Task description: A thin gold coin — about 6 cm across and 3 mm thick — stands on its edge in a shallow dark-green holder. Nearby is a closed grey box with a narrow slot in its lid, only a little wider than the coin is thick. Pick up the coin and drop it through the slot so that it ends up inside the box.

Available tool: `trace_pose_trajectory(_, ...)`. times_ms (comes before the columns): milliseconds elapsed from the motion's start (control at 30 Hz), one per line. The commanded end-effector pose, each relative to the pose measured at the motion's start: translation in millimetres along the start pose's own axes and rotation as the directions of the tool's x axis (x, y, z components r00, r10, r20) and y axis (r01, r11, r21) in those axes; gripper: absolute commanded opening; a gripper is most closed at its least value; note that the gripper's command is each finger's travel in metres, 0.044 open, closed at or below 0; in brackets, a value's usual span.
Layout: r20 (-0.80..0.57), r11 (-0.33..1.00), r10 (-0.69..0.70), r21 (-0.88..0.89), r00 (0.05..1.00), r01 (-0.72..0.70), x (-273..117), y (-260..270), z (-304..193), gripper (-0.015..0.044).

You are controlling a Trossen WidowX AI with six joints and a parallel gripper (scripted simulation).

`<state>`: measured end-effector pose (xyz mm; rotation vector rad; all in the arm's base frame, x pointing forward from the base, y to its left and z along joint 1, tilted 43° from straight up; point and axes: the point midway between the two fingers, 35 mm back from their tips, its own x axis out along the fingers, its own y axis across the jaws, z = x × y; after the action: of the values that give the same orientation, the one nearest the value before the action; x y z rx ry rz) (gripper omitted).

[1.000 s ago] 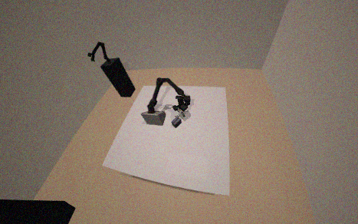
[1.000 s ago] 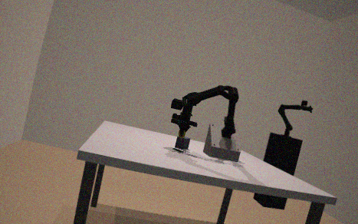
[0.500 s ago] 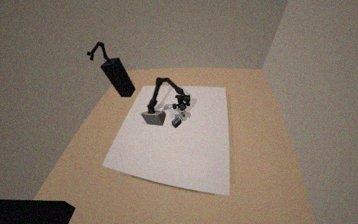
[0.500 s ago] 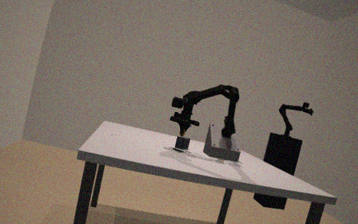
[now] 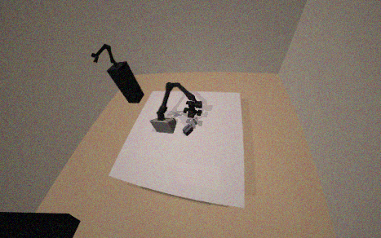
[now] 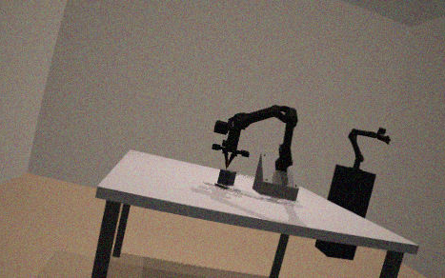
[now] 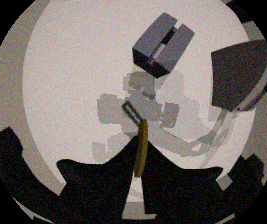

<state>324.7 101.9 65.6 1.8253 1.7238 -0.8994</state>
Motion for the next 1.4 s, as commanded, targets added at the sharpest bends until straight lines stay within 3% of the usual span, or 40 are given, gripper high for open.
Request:
trace_pose_trajectory(0,-0.004,0.990,0.006,0.138,1.000,-0.006,-2.4,-0.6,-0.2,0.0000)
trace_pose_trajectory(300,-0.004,0.909,0.006,0.416,1.000,-0.004,-2.7,-2.1,1.8,0.0000)
trace_pose_trajectory(1367,0.011,0.906,0.010,0.423,1.000,-0.013,-3.3,-3.4,68.2,0.0000)
